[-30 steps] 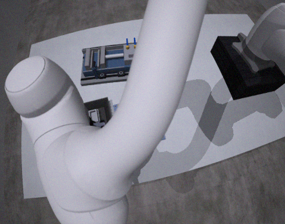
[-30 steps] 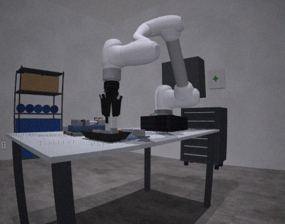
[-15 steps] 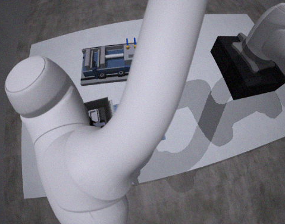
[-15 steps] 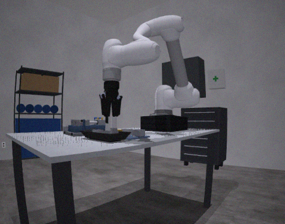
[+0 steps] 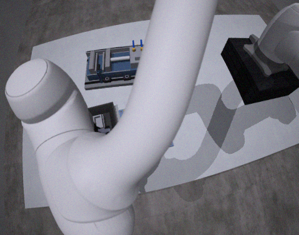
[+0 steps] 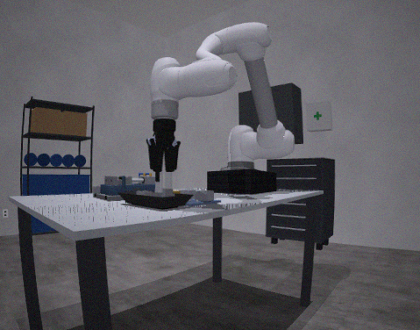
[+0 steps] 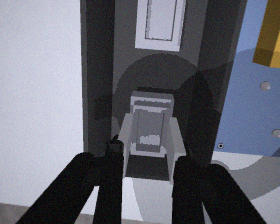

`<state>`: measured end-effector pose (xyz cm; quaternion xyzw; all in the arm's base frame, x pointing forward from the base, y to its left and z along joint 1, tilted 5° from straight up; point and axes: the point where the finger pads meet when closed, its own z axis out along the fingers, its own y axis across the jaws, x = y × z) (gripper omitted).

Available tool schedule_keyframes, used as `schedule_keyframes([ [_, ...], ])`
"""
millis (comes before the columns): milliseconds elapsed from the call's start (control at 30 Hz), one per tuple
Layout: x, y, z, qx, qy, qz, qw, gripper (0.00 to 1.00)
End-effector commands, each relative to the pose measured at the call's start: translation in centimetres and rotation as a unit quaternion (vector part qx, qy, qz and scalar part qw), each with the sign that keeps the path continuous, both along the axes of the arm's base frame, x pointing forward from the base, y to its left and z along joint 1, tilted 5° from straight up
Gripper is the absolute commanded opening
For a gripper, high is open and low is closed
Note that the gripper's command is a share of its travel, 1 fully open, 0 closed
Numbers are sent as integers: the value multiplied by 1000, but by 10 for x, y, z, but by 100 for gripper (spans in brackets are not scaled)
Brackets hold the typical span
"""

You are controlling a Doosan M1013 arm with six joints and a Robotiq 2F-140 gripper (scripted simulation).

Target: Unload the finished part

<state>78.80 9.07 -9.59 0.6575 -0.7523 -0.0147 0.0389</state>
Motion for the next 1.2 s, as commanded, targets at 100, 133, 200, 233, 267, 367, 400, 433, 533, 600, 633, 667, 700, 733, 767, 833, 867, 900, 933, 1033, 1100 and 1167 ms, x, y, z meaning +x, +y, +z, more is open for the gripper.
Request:
schedule_keyframes([
  [100, 0, 0, -1, 0, 0, 0, 1000, 0],
  [133, 0, 0, -1, 0, 0, 0, 1000, 0],
  [200, 0, 0, -2, 0, 0, 0, 1000, 0],
  [233, 0, 0, -2, 0, 0, 0, 1000, 0],
  [267, 0, 0, -3, 0, 0, 0, 1000, 0],
  [367, 0, 0, -4, 0, 0, 0, 1000, 0],
  [400, 0, 0, -5, 0, 0, 0, 1000, 0],
  [433, 0, 0, -5, 0, 0, 0, 1000, 0],
  [533, 0, 0, -6, 0, 0, 0, 1000, 0],
  [600, -1, 0, -7, 0, 0, 0, 1000, 0],
  [633, -1, 0, -7, 0, 0, 0, 1000, 0],
  [667, -1, 0, -8, 0, 0, 0, 1000, 0],
  [700, -1, 0, -8, 0, 0, 0, 1000, 0],
  [733, -1, 0, -9, 0, 0, 0, 1000, 0],
  [767, -1, 0, -9, 0, 0, 0, 1000, 0],
  [833, -1, 0, -10, 0, 0, 0, 1000, 0],
  [867, -1, 0, -11, 0, 0, 0, 1000, 0],
  [900, -1, 0, -11, 0, 0, 0, 1000, 0],
  [933, -1, 0, -11, 0, 0, 0, 1000, 0],
  [1033, -1, 0, -12, 0, 0, 0, 1000, 0],
  [1100, -1, 0, -12, 0, 0, 0, 1000, 0],
  [1167, -1, 0, -12, 0, 0, 0, 1000, 0],
])
